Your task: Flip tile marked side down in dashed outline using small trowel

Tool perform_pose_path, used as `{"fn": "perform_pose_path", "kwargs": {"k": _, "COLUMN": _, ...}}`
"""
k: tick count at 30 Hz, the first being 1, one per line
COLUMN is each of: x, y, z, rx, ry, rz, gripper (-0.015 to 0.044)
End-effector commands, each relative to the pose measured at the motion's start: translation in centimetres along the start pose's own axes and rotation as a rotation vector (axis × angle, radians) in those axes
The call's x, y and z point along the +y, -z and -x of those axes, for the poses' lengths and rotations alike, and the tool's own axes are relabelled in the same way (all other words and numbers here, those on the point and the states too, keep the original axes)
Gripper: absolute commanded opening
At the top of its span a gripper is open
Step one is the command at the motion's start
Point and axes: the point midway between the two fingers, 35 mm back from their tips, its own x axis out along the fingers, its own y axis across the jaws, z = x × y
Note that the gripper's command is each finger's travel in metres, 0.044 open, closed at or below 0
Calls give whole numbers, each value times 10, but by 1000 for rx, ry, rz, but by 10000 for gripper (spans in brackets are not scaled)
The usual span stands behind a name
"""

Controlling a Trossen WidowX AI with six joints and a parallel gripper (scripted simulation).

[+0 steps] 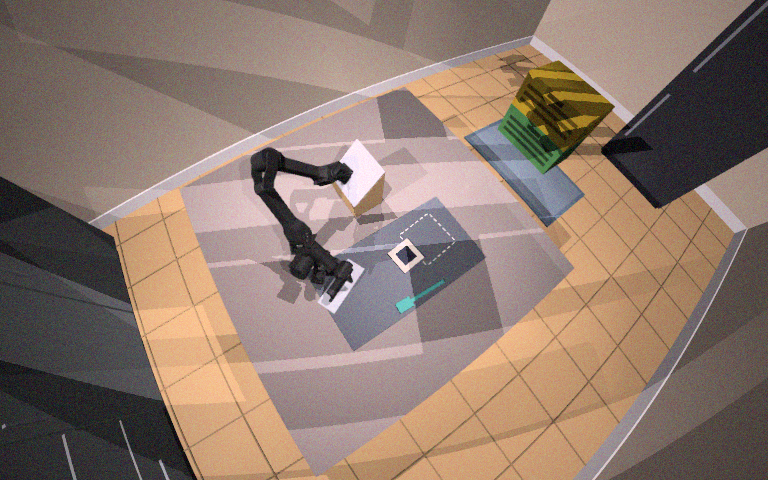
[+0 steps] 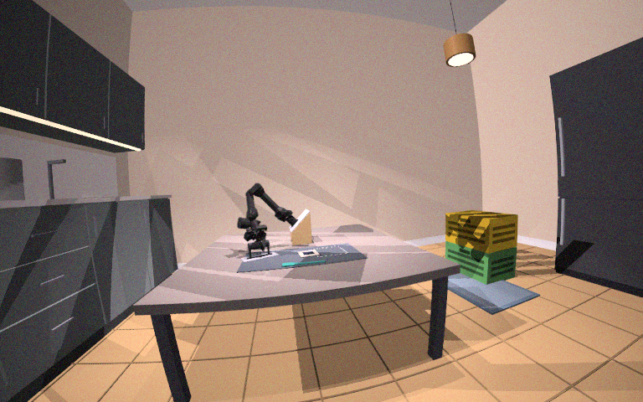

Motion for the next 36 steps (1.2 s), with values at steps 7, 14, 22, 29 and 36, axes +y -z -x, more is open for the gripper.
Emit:
{"fn": "perform_pose_path", "kwargs": {"k": 7, "x": 0, "y": -1, "z": 0, "rx": -3, "ry": 3, "rz": -3, "gripper": 83}}
{"fn": "perform_pose_path", "kwargs": {"k": 14, "x": 0, "y": -1, "z": 0, "rx": -3, "ry": 3, "rz": -3, "gripper": 36}}
{"fn": "perform_pose_path", "kwargs": {"k": 22, "x": 5, "y": -1, "z": 3, "rx": -2, "ry": 3, "rz": -3, "gripper": 0}}
{"fn": "perform_pose_path", "kwargs": {"k": 29, "x": 31, "y": -1, "z": 24, "rx": 0, "ry": 2, "rz": -4, "gripper": 0}}
{"fn": "perform_pose_path", "kwargs": {"k": 36, "x": 46, "y": 0, "z": 38, "rx": 0, "ry": 1, "rz": -4, "gripper": 0}}
